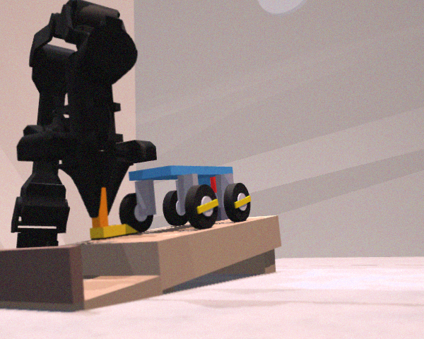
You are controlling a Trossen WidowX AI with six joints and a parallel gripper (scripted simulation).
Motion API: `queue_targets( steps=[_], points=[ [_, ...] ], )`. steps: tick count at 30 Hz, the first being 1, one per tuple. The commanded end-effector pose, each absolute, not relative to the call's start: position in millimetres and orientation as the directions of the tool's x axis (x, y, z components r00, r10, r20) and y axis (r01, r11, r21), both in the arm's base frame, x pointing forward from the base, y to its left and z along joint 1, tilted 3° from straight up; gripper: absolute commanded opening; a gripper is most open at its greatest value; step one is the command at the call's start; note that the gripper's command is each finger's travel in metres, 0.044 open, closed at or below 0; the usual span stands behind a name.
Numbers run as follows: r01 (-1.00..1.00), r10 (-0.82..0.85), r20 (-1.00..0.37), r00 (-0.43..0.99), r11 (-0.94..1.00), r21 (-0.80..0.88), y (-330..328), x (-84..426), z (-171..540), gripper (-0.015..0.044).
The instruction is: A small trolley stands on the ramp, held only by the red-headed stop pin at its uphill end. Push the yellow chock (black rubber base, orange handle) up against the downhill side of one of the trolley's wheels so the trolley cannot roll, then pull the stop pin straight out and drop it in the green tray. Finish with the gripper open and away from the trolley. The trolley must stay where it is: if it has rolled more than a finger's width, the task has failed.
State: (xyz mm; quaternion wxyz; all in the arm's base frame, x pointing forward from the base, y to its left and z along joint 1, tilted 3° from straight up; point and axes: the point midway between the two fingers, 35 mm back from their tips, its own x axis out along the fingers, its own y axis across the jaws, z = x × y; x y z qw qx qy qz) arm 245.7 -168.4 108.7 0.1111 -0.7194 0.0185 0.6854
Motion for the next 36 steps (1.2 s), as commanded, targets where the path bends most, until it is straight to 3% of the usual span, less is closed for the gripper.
queue_targets(
  steps=[1,13,21,36],
  points=[
    [-0.177,0.131,-0.989,0.064,-0.974,-0.14,-163.0,246.7,110.0,0.0],
    [-0.181,0.12,-0.991,0.059,-0.975,-0.128,-167.2,245.7,109.1,0.0],
    [-0.181,0.12,-0.991,0.059,-0.975,-0.128,-167.2,245.7,109.1,0.019],
    [-0.177,0.13,-0.99,0.063,-0.974,-0.139,-174.3,240.9,151.9,0.019]
  ],
)
